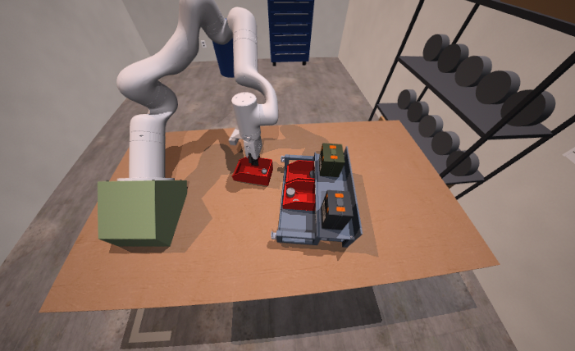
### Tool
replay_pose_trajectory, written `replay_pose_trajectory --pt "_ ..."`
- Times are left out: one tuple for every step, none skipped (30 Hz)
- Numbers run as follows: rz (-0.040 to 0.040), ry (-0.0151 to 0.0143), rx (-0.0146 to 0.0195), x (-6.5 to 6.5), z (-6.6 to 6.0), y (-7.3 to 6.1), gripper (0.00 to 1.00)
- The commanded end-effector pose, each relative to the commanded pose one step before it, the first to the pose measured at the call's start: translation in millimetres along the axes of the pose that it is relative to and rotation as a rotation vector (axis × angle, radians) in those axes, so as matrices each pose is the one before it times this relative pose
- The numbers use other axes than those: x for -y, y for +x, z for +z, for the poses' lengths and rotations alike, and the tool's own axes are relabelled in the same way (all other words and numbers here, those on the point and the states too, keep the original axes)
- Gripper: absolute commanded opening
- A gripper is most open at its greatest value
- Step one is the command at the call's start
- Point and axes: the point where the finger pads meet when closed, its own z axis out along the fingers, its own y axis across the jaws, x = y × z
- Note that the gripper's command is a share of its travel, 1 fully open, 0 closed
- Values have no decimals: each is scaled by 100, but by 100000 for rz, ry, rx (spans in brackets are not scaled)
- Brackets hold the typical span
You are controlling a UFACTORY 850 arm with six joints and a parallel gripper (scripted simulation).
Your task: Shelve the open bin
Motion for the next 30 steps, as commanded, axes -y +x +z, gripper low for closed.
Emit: replay_pose_trajectory --pt "-54 -13 150 -11 190 -65 29" --pt "0 0 0 0 0 0 29" --pt "0 0 0 0 0 0 29" --pt "0 0 0 0 0 0 29" --pt "0 0 0 0 0 0 29" --pt "0 0 0 0 0 0 29" --pt "0 0 0 0 0 0 29" --pt "0 0 0 0 0 0 29" --pt "0 0 0 0 0 0 29" --pt "-1 1 1 0 -69 -1 29" --pt "1 0 -1 0 -56 0 29" --pt "1 0 -1 0 -56 0 29" --pt "1 0 -1 0 -56 0 29" --pt "1 0 -1 0 -56 0 29" --pt "0 0 0 0 0 0 29" --pt "0 0 0 0 0 0 29" --pt "0 0 0 0 0 0 29" --pt "0 0 0 0 0 0 29" --pt "0 0 0 0 0 0 29" --pt "0 0 0 0 0 0 29" --pt "0 0 0 0 0 0 29" --pt "0 0 0 0 0 0 29" --pt "0 0 0 0 0 0 29" --pt "0 0 0 0 0 0 29" --pt "0 0 0 0 0 0 29" --pt "0 0 0 0 0 0 29" --pt "0 0 0 0 -28 0 29" --pt "0 0 0 0 -32 -1 29" --pt "0 0 0 0 -32 -1 29" --pt "0 0 0 0 -32 -1 29"
